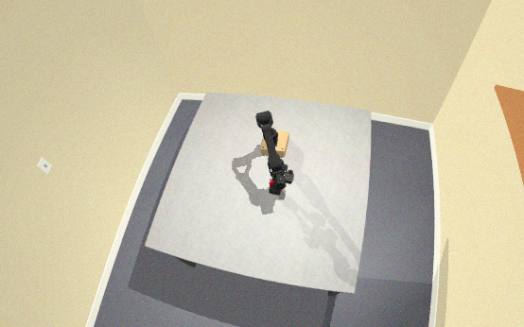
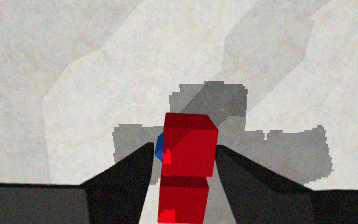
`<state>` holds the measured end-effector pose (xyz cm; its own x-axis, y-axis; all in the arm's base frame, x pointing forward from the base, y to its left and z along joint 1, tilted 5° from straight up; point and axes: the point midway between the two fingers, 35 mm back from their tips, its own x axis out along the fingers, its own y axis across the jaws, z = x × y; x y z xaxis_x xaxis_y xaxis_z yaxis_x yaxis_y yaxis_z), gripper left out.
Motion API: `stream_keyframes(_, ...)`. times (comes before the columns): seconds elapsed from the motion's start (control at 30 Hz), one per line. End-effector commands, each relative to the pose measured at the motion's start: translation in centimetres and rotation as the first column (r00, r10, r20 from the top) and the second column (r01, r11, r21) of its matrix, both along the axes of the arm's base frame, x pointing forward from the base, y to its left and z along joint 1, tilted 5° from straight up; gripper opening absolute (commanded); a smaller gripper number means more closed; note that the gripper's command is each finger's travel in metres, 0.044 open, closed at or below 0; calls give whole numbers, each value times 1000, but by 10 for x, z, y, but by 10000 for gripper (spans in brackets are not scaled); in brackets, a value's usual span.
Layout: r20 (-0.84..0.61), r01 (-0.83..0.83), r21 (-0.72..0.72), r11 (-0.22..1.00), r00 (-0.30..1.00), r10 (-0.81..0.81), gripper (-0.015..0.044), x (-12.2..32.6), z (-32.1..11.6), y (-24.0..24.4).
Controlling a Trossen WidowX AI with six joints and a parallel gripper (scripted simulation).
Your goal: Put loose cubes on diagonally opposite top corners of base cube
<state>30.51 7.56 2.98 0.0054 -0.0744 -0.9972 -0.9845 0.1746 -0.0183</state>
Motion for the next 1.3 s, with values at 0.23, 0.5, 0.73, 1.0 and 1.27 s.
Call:
stream_keyframes(0.23,8,2,2,1000,1000,-2,205,2,20,2)
stream_keyframes(0.5,8,2,3,1000,1000,-2,205,1,33,3)
stream_keyframes(0.73,8,2,3,1000,1000,-2,205,1,45,4)
stream_keyframes(1.0,8,2,3,1000,1000,-2,205,1,56,5)
stream_keyframes(1.27,5,-2,1,1000,1000,2,362,0,63,5)
